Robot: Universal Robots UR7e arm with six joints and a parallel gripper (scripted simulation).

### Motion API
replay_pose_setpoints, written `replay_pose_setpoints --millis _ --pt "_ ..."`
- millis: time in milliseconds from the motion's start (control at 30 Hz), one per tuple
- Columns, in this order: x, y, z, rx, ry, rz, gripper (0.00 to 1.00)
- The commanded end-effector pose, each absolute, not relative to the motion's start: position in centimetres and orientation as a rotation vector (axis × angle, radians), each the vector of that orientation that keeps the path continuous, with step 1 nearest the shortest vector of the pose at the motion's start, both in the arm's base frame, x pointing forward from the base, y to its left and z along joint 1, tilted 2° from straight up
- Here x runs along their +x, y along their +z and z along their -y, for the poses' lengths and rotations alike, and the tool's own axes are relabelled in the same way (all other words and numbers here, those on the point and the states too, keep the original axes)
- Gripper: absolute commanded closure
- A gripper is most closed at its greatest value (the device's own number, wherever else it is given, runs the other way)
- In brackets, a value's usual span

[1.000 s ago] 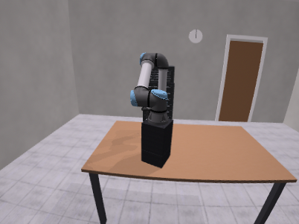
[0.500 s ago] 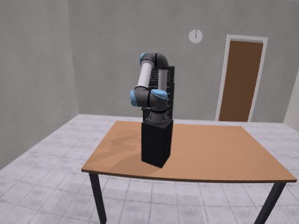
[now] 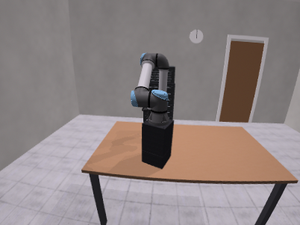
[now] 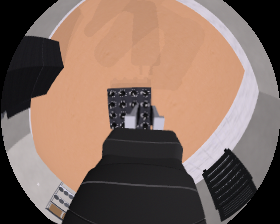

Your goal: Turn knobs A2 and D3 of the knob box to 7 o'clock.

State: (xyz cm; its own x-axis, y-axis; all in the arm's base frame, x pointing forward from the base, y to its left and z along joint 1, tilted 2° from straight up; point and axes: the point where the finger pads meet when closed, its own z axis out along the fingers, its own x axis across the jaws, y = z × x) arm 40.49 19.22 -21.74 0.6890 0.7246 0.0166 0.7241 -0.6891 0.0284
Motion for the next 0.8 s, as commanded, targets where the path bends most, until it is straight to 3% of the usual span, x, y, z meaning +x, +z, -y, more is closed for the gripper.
replay_pose_setpoints --millis 0,767 --pt "40.5 -21.8 -19.2 2.869 0.043 -1.231 0.54" --pt "40.6 -23.9 -19.2 2.869 0.043 -1.231 0.54"
